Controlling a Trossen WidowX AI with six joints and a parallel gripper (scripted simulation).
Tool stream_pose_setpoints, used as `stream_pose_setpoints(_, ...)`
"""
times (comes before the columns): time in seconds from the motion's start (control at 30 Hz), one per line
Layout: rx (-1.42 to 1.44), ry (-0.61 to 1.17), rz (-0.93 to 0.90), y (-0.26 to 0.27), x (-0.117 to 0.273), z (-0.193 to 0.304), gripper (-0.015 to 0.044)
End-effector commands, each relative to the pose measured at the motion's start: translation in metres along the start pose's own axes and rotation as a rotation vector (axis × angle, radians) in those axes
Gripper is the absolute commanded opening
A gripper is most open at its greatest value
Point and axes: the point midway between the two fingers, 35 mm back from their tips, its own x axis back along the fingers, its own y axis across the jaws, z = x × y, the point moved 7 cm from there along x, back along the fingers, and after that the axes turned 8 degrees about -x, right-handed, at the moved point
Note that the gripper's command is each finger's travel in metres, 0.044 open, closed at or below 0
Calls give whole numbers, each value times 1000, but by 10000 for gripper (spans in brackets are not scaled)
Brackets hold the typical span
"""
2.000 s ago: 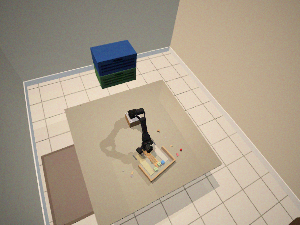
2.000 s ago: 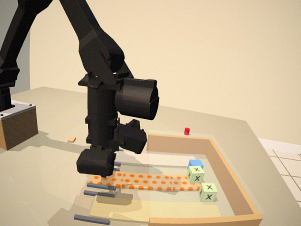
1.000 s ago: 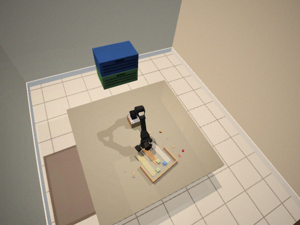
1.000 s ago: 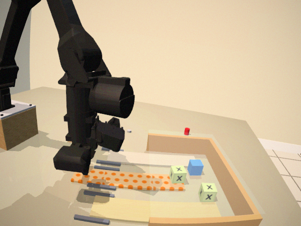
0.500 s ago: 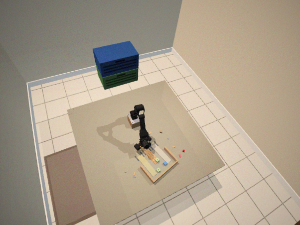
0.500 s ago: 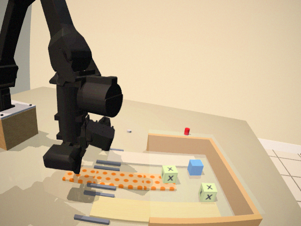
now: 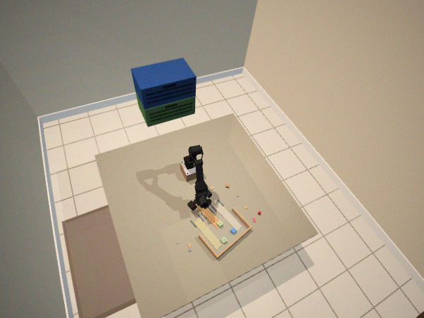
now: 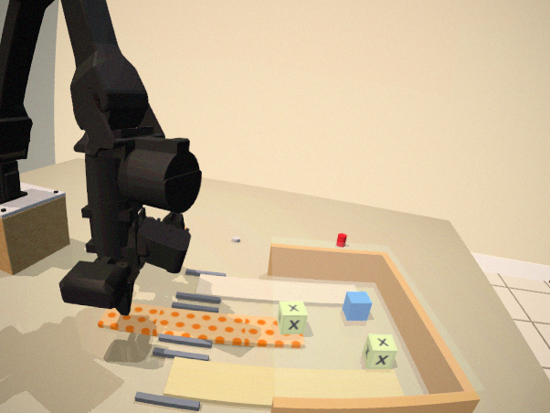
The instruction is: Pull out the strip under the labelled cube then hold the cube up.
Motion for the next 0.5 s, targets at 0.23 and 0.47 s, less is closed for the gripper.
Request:
stream_pose_setpoints(0.23, 0, 30, -5, -1, -5, 24, 0)
stream_pose_setpoints(0.47, 0, 31, -5, -2, -5, 34, 0)
